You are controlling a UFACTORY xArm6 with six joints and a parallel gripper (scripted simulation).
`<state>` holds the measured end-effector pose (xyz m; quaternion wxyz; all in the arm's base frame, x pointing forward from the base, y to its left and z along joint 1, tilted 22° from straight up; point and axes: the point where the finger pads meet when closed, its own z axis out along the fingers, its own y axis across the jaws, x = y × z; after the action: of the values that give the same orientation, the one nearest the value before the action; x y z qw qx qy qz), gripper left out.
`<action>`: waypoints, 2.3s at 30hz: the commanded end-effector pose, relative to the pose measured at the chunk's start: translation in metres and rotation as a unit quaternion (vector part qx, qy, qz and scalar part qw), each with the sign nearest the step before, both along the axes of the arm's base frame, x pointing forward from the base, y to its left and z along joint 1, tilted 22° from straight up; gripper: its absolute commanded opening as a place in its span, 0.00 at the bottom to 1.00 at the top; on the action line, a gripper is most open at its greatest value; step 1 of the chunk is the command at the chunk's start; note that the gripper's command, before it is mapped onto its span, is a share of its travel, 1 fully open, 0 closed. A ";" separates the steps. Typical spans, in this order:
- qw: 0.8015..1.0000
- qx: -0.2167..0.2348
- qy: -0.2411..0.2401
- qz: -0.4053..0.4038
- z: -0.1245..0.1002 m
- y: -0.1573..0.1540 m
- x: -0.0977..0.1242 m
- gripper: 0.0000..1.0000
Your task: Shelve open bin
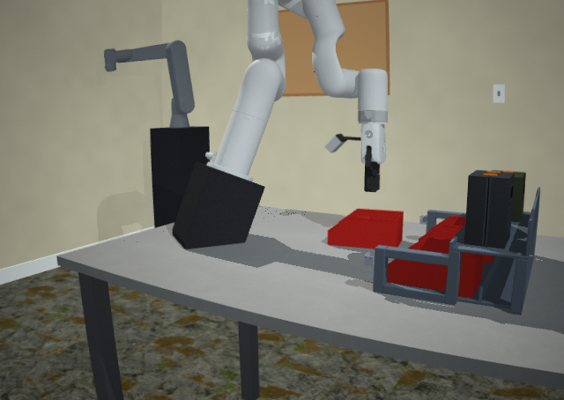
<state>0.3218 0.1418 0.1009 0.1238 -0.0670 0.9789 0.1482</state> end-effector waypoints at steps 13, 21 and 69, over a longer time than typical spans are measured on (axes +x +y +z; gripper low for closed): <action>1.000 0.001 -0.001 0.000 -0.041 0.014 0.011 0.28; 1.000 0.000 -0.001 0.000 -0.040 0.014 0.010 0.28; 1.000 0.001 -0.001 0.000 -0.033 0.011 0.009 0.28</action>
<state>0.3298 0.1532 0.0668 0.1236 -0.0671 0.9788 0.1487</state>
